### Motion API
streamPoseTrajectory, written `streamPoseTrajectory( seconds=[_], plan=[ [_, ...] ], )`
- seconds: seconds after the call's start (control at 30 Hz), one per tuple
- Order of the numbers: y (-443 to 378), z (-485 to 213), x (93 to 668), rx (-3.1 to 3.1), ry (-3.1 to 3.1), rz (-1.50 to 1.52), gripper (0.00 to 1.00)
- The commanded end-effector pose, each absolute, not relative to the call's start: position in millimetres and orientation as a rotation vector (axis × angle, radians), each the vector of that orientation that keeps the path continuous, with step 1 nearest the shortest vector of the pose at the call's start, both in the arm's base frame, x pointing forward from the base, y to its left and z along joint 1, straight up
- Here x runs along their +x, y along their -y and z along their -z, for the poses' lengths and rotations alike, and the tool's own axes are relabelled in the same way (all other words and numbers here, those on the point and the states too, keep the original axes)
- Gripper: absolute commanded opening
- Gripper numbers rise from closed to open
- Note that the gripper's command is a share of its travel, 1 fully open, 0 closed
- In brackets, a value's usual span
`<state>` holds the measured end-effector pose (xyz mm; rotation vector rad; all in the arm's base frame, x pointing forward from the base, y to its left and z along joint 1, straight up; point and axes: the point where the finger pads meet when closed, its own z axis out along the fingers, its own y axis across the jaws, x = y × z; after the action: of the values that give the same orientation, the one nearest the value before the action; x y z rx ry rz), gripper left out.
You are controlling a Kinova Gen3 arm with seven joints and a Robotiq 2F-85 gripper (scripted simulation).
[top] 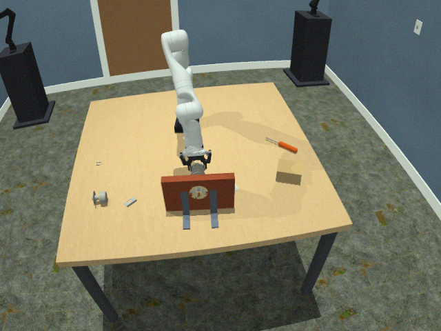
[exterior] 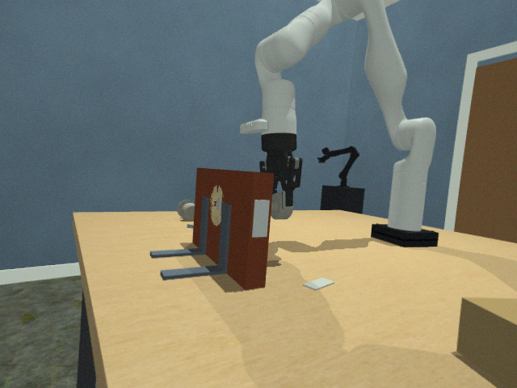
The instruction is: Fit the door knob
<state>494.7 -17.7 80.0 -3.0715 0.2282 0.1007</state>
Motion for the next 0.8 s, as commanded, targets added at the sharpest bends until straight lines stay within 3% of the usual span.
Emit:
streamPoseTrajectory(
  seconds=[0.0, 0.77],
  plan=[
    [17.7, -80.8, 495.3, -3.072, -0.228, -0.097, 0.63],
    [18.5, -80.9, 500.2, -3.072, -0.228, -0.097, 0.63]
  ],
)
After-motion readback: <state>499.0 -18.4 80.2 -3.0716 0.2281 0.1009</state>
